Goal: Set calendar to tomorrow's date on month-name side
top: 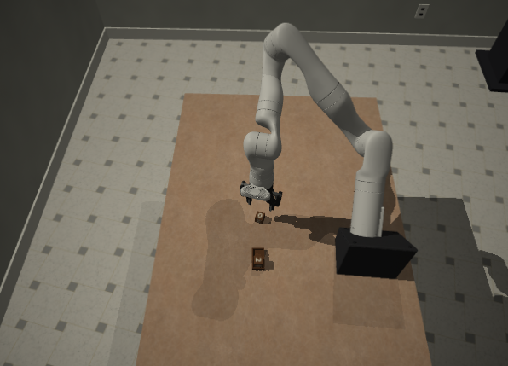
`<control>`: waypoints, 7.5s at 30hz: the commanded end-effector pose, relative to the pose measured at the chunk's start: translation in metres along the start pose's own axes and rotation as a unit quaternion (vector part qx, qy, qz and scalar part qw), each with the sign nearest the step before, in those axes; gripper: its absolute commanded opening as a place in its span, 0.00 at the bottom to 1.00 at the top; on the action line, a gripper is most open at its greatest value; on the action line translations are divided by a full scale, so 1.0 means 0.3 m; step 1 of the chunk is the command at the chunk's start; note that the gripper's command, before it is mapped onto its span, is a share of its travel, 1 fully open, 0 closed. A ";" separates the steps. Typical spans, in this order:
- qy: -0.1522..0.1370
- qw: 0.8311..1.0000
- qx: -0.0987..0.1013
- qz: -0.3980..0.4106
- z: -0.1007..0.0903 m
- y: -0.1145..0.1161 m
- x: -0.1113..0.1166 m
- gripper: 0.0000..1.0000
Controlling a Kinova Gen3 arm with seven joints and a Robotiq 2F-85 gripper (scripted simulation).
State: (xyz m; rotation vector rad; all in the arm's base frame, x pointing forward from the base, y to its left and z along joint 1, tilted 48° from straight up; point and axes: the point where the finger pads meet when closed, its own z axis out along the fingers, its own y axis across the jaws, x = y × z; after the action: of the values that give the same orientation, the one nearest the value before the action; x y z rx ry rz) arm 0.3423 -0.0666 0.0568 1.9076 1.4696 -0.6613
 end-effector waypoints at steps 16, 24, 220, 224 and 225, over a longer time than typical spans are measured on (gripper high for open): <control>0.001 1.000 -0.001 0.000 -0.002 0.001 0.001 0.46; 0.001 1.000 -0.001 0.000 -0.002 0.001 0.001 0.46; -0.048 0.999 0.002 0.000 0.042 0.006 0.007 0.46; -0.090 0.996 0.001 0.000 0.042 0.006 0.010 0.46; -0.099 0.995 0.001 0.000 0.041 0.005 0.011 0.46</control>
State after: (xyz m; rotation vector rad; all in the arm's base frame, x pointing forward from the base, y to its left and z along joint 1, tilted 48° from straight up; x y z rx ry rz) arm 0.3454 -0.0812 0.0563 1.8229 1.3340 -0.7989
